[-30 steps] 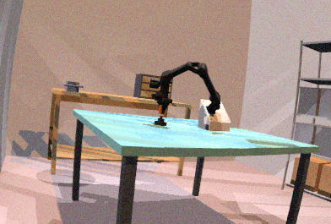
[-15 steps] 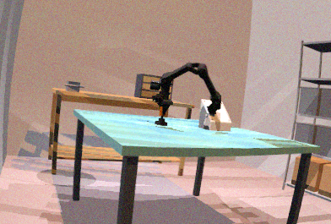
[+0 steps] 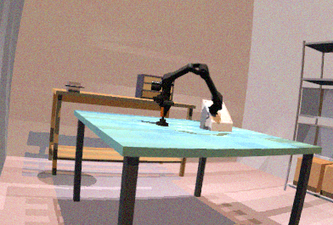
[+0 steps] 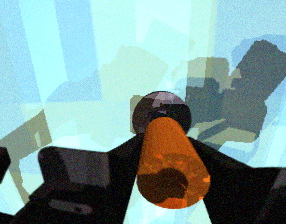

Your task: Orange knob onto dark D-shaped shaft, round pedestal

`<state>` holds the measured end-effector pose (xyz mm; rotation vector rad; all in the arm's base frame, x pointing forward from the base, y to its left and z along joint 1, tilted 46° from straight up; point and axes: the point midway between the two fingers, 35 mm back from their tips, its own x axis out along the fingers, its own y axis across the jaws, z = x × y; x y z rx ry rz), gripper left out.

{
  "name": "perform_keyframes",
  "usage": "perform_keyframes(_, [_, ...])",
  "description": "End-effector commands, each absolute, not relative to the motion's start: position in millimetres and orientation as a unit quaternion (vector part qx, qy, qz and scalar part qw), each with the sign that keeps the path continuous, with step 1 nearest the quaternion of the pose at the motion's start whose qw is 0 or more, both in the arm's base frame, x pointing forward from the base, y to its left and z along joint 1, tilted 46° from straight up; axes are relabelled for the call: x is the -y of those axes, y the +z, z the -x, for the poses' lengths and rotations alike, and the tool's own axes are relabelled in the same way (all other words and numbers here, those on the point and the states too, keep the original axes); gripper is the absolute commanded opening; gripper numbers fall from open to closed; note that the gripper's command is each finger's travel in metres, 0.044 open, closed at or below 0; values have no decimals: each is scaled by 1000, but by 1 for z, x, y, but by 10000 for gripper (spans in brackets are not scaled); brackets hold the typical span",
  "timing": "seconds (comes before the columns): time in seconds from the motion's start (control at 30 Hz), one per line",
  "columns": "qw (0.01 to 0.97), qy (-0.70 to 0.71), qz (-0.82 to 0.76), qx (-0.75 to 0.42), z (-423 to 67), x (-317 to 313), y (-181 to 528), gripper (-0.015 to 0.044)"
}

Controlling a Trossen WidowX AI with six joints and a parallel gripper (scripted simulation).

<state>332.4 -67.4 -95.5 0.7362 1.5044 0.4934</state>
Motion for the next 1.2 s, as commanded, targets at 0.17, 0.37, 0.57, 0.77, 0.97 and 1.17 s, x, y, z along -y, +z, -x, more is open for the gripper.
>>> perform_keyframes(0.17, [643, 216, -326, -659, -333, 67, -96, 0])
perform_keyframes(0.37, [643, 216, -326, -659, -333, 67, -96, 0])
perform_keyframes(0.57, [643, 216, -326, -659, -333, 66, -96, 0])
perform_keyframes(0.77, [643, 216, -326, -659, -333, 69, -92, 0])
perform_keyframes(0.97, [662, 257, -285, -644, -334, 70, -92, 0])
perform_keyframes(1.17, [673, 284, -257, -633, -333, 68, -95, 0])
